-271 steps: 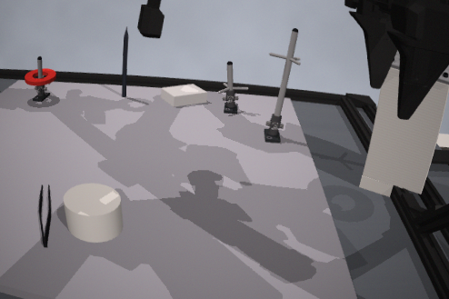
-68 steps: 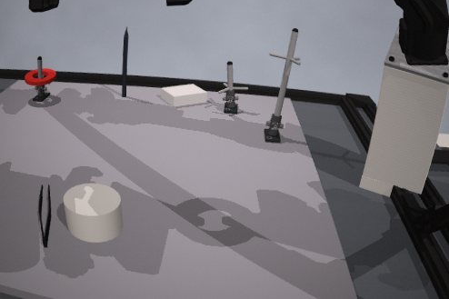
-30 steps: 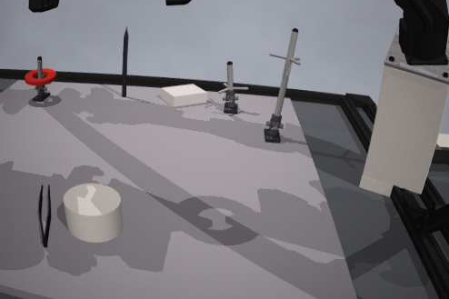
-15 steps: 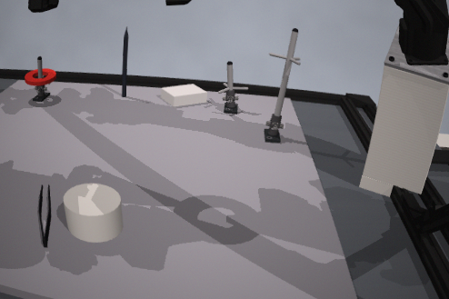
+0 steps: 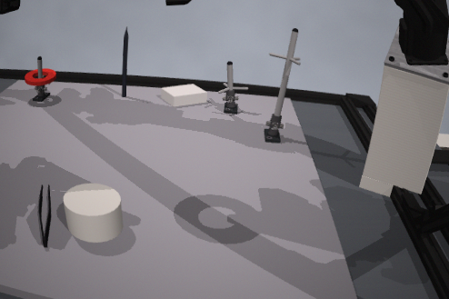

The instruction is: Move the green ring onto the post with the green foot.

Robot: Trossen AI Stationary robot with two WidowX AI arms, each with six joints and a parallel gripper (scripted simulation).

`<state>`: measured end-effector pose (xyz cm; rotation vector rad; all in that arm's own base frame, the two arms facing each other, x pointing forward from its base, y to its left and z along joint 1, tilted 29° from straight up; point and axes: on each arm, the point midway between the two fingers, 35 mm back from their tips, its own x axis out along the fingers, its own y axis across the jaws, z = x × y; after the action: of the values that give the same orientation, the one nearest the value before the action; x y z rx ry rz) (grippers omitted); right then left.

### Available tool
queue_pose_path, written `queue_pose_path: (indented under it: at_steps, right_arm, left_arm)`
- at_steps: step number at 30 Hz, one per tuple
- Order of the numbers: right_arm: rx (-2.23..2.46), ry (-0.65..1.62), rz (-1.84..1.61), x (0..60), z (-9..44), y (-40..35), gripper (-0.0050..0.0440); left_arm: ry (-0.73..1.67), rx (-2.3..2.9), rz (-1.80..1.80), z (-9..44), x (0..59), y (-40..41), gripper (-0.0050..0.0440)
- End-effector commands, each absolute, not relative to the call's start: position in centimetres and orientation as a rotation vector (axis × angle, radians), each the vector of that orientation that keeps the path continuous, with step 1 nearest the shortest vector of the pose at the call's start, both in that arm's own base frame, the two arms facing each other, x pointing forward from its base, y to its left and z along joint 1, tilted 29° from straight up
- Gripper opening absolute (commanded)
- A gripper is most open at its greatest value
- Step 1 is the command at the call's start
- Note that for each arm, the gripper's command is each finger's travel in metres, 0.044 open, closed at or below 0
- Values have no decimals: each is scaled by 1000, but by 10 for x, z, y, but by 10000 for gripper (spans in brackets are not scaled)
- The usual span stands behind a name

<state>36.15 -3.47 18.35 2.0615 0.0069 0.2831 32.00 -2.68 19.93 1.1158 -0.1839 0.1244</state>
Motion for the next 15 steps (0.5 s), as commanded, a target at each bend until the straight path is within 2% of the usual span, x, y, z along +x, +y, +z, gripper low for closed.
queue_pose_path:
  at_steps: [1,4,6,15]
  right_arm:
    - [2068,6,280,362,183,-35,0]
    - [2068,6,280,362,183,-35,0]
    - [2068,6,280,362,183,-35,0]
    - [2068,6,280,362,183,-35,0]
  left_arm:
    - [-176,1121,126,197,315,-25,400]
    - [-132,1134,116,189,320,-19,400]
    - [21,1163,84,162,335,4,400]
    - [355,1149,12,103,346,63,400]
